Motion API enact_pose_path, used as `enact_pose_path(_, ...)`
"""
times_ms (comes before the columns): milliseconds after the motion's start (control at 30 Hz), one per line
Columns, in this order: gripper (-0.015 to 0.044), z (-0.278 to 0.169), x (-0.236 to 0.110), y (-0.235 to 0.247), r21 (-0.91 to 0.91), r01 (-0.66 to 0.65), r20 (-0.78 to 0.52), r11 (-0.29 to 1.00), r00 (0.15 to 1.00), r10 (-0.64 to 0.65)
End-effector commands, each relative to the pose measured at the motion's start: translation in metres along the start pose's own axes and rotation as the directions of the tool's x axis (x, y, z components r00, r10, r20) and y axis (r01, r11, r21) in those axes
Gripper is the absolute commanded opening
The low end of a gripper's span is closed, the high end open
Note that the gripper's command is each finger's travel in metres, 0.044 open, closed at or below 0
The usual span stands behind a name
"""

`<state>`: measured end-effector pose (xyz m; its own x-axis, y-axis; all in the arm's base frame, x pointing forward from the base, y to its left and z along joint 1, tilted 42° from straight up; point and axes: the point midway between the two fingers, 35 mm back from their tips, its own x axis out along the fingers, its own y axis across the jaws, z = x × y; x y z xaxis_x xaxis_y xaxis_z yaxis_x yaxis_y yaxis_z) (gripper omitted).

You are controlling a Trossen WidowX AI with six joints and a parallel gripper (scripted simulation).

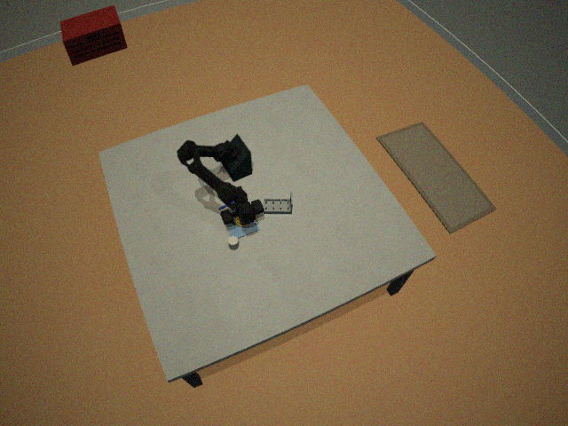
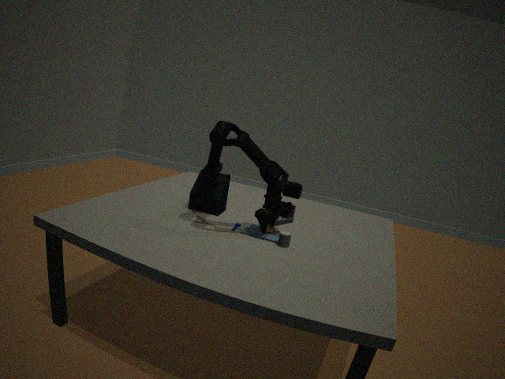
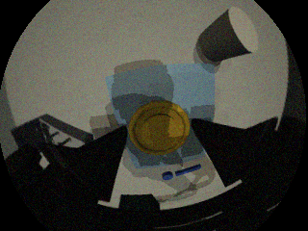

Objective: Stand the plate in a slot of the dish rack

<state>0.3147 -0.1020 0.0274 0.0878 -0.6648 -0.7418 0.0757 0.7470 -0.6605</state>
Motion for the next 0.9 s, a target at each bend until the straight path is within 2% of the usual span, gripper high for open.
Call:
enact_pose_path(0, 0.038, -0.003, 0.003, 0.001, -0.008, -0.001, -0.007, 1.0, 1.0, 0.001)
enact_pose_path(167, 0.038, -0.003, 0.003, 0.001, -0.008, -0.001, -0.007, 1.0, 1.0, 0.001)
enact_pose_path(533, 0.0307, -0.003, 0.003, 0.001, -0.008, -0.001, -0.007, 1.0, 1.0, 0.001)
enact_pose_path(633, 0.0228, -0.002, 0.0, 0.001, -0.008, -0.003, -0.006, 1.0, 1.0, 0.002)
enact_pose_path(867, 0.0045, 0.007, -0.036, 0.006, -0.007, -0.015, -0.006, 1.0, 1.0, 0.015)
